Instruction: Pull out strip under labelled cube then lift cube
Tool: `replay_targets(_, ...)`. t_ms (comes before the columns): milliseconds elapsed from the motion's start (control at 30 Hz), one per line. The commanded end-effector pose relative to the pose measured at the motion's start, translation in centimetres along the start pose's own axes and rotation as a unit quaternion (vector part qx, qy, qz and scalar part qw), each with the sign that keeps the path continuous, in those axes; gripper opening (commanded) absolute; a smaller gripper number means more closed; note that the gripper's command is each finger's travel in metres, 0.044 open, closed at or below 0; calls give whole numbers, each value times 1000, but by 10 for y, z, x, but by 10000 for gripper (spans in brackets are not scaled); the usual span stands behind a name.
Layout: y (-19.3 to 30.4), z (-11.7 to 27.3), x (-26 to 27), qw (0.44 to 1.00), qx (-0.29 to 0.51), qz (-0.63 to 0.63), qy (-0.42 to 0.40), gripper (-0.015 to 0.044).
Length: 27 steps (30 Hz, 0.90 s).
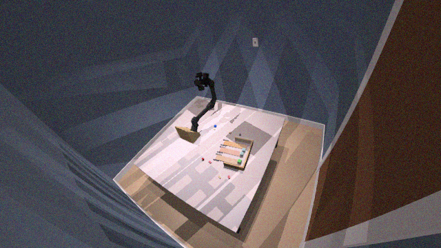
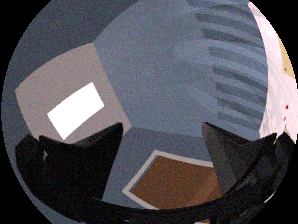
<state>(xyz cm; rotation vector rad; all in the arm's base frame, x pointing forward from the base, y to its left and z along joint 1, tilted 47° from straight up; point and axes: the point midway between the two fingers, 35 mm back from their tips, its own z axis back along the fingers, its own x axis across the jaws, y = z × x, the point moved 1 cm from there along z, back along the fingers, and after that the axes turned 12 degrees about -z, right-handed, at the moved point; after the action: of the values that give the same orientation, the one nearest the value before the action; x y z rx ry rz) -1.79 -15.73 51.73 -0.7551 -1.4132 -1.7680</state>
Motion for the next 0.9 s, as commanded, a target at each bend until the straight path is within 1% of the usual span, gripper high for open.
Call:
replay_targets(0,0,-2,0,1000,3,3,2,400)
replay_targets(67,-3,-16,0,999,23,27,21,400)
replay_targets(233,-7,-74,-16,984,107,118,84,400)
replay_targets(433,-3,-136,-63,940,200,238,144,400)
replay_targets(567,8,-174,-109,895,278,303,171,400)
replay_targets(667,19,-196,-150,855,338,348,185,400)
replay_targets(767,30,-209,-197,809,398,388,193,400)
replay_targets(867,40,-215,-247,757,457,424,195,400)
